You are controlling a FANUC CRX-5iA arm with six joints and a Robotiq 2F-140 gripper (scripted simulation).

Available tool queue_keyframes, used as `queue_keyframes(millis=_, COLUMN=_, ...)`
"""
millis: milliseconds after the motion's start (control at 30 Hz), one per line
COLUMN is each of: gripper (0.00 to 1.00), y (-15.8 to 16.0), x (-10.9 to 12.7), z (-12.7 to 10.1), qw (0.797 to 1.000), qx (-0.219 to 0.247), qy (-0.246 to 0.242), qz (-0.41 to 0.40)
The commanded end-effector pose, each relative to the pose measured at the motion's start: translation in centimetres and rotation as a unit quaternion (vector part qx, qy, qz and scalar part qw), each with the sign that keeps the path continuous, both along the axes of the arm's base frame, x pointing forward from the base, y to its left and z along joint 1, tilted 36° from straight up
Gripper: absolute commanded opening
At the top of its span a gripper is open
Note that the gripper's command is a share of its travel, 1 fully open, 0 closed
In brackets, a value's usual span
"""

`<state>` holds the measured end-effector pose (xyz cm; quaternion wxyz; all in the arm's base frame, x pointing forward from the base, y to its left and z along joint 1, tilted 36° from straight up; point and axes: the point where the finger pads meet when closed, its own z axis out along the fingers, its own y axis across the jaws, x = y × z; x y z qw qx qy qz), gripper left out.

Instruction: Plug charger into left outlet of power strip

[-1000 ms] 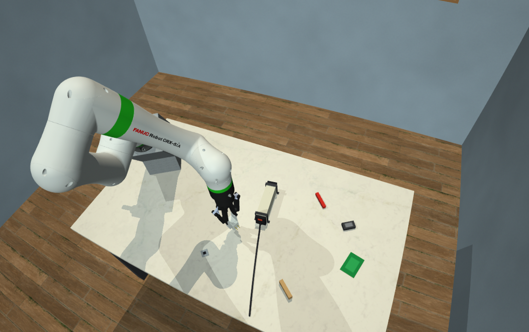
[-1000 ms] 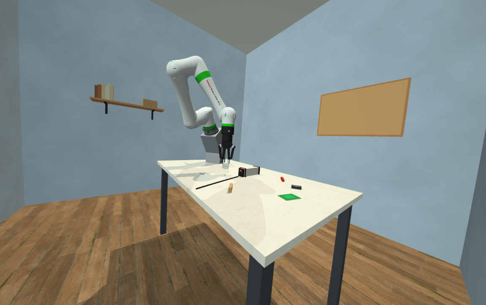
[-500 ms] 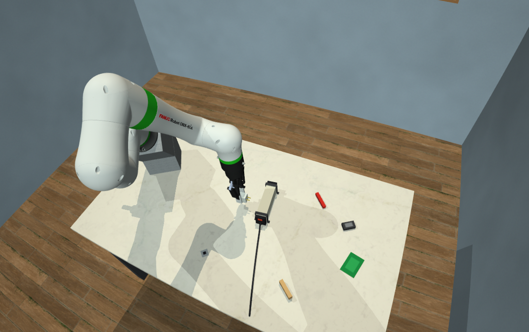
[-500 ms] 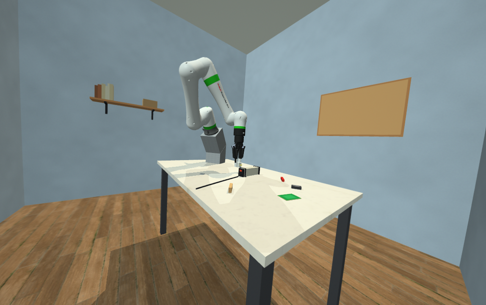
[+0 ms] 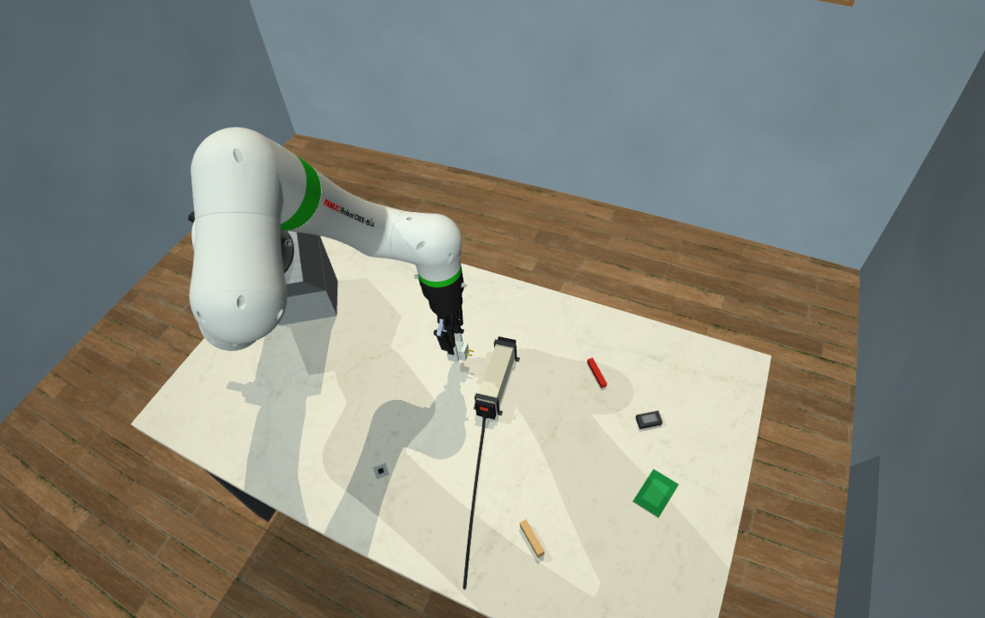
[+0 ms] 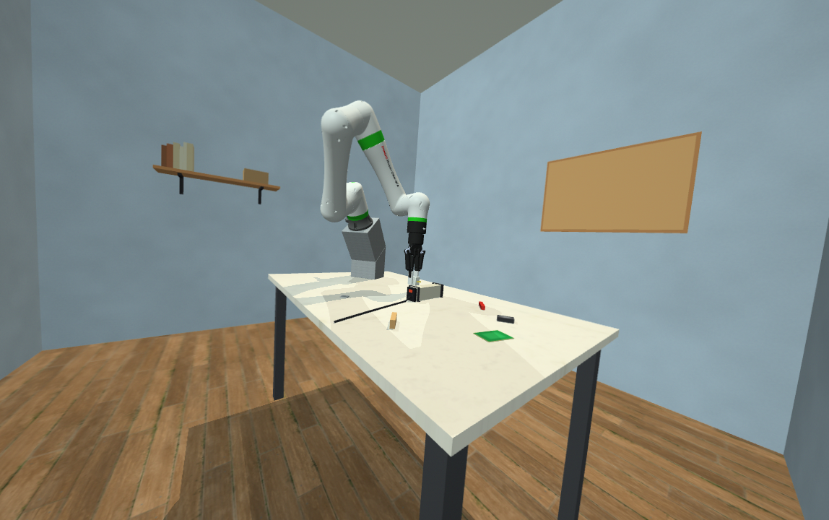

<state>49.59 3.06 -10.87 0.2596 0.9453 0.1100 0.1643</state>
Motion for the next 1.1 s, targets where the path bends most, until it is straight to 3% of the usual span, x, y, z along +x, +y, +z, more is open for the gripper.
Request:
queue_keyframes(millis=0, gripper=0.10, y=0.0, x=0.1, z=-0.1, qw=1.000, qx=0.000, qy=0.000, qz=0.000)
queue_keyframes(millis=1067, gripper=0.10, y=-1.2, x=1.1, z=-2.3, qw=1.000, qx=0.000, qy=0.000, qz=0.000)
